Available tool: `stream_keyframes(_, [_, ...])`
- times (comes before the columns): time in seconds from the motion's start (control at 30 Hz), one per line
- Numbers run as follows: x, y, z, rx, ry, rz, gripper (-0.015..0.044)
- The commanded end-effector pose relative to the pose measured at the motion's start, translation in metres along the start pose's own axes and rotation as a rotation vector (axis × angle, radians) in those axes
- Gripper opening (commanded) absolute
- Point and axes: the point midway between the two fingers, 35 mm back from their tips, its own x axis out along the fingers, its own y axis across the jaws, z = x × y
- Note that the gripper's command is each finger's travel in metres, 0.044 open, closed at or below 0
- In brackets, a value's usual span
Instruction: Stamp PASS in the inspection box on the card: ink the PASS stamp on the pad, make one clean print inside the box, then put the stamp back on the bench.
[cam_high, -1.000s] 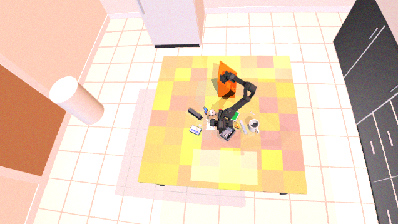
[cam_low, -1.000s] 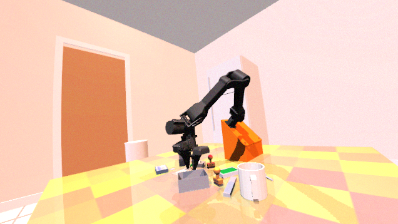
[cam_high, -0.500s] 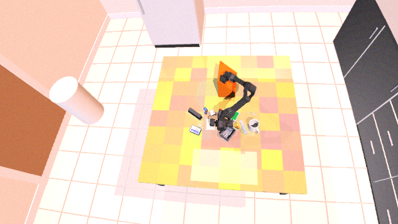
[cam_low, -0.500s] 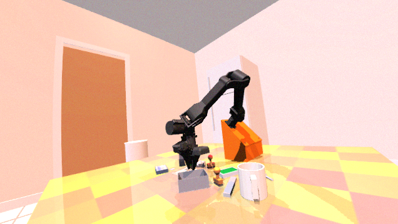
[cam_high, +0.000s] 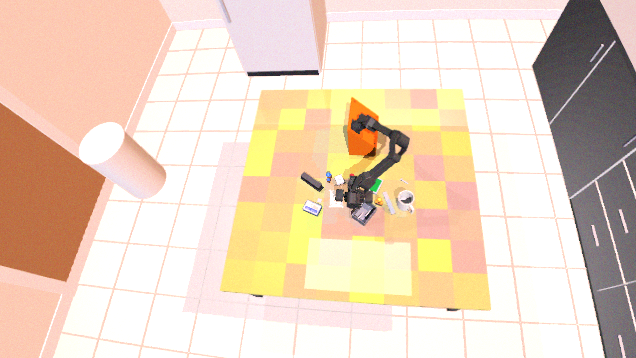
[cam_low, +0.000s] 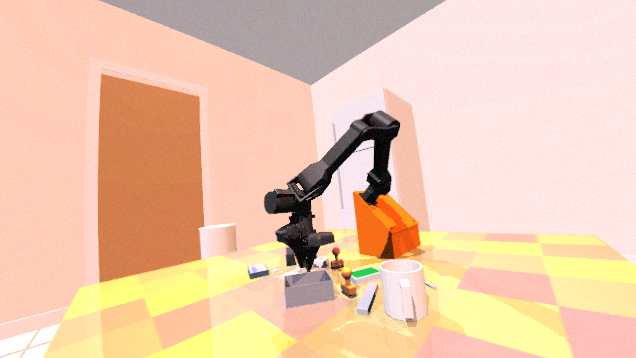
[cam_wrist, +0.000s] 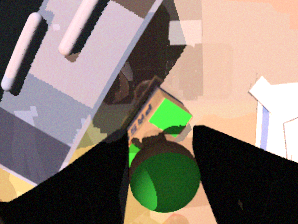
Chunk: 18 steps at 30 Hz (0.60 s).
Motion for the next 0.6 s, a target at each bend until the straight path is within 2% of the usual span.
stream_keyframes(0.0, [-0.0022,-0.0002,0.0005,-0.003,0.001,-0.006,0.0])
stream_keyframes(0.57, [-0.01,0.0,0.0018,-0.004,0.004,-0.016,0.0])
